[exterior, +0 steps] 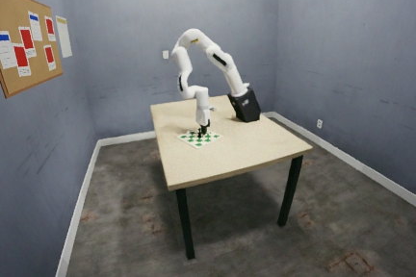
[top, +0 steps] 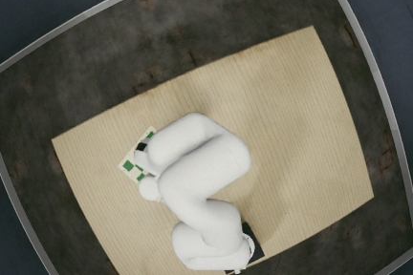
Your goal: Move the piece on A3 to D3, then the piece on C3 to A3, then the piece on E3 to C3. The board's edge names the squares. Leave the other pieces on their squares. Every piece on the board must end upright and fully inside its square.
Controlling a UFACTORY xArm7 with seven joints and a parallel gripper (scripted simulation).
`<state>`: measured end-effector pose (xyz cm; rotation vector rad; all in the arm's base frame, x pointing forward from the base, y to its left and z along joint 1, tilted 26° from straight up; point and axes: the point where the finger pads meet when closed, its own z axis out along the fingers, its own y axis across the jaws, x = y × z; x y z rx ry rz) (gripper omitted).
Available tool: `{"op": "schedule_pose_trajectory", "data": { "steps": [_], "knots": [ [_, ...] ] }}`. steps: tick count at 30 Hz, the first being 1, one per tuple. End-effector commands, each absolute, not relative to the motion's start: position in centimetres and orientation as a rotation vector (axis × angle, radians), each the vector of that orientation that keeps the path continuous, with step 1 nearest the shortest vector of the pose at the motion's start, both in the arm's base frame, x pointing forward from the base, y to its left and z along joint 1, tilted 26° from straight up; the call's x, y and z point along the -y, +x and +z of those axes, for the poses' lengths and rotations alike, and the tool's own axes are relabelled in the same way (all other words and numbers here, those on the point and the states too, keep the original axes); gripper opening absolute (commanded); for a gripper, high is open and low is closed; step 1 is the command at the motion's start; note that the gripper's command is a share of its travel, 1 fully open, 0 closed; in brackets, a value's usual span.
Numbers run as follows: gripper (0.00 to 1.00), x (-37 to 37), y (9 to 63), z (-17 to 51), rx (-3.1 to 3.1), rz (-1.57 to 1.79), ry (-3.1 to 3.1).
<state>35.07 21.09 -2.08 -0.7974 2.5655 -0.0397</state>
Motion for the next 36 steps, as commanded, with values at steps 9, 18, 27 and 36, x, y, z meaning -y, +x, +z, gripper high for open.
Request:
{"op": "schedule_pose_trajectory", "data": {
  "steps": [9,18,27,36],
  "knots": [
    [0.0,-21.14,35.09,-2.02,-2.564,-0.039,-0.798],
    [0.0,-21.14,35.09,-2.02,-2.564,-0.039,-0.798],
    [0.08,-21.14,35.09,-2.02,-2.564,-0.039,-0.798],
    [0.31,-21.14,35.09,-2.02,-2.564,-0.039,-0.798]
  ]
}}
